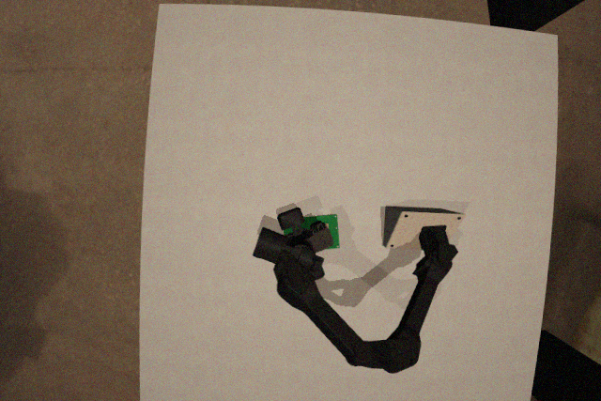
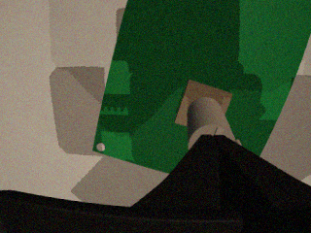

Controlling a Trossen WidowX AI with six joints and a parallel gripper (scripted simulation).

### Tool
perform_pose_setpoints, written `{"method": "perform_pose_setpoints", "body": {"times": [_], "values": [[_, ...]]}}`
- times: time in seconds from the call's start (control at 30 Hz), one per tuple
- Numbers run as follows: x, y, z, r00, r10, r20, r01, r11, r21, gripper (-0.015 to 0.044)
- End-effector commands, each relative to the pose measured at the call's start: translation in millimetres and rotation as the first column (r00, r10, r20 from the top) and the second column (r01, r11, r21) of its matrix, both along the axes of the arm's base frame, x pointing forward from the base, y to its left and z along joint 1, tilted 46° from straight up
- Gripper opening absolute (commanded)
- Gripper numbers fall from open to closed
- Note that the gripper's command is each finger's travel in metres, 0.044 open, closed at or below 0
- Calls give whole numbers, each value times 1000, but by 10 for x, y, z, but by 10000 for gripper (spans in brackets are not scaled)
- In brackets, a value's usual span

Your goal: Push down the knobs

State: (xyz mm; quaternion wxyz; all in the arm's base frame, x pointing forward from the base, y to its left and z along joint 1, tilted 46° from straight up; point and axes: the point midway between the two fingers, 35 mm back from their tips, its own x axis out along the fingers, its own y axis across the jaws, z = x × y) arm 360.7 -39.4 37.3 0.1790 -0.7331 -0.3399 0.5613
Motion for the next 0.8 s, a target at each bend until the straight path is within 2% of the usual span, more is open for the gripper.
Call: {"method": "perform_pose_setpoints", "body": {"times": [0.0, 0.57, 0.77], "values": [[6, 23, -10, 1000, 0, -1, 0, 1000, 4, 0], [-19, -104, 114, 1000, 0, -1, 0, 1000, 3, 0], [-28, -59, 76, 1000, -1, -10, 1, 1000, 9, 157]]}}
